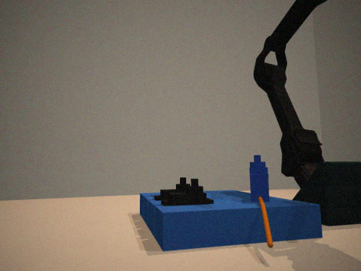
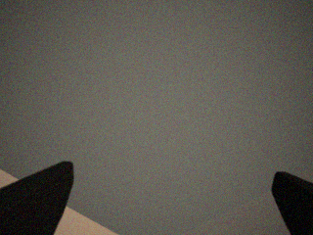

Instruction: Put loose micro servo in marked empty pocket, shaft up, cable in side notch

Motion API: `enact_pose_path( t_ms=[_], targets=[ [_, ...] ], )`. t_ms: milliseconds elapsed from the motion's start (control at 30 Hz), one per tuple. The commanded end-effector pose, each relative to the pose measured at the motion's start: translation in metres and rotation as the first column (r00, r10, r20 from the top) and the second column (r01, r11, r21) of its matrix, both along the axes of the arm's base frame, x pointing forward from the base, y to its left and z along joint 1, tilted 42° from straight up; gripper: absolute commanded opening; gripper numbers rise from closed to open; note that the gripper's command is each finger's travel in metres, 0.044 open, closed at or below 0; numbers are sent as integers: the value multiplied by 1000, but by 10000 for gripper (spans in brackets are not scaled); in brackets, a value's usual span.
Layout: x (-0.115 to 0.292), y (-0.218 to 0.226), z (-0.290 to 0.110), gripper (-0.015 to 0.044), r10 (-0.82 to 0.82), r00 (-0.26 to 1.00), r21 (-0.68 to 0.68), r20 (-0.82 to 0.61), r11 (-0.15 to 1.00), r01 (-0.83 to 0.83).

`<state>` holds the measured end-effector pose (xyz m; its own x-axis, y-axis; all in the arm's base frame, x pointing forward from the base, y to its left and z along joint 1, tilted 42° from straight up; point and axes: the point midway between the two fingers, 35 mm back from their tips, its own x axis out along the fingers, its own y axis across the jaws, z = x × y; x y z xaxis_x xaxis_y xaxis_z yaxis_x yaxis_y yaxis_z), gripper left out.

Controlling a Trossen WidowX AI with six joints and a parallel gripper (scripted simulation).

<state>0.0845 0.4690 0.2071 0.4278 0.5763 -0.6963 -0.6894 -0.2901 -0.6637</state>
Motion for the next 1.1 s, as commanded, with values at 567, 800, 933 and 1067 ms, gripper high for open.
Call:
enact_pose_path(
  t_ms=[567,800,933,1067],
  targets=[
    [117,-134,-103,440,-564,823,-394,-70,774,496],
    [135,-190,-124,440,-721,692,-506,-41,612,608],
    [141,-224,-133,440,-798,603,-568,-11,502,653],
    [144,-257,-141,440,-861,509,-622,27,384,682]
  ],
)
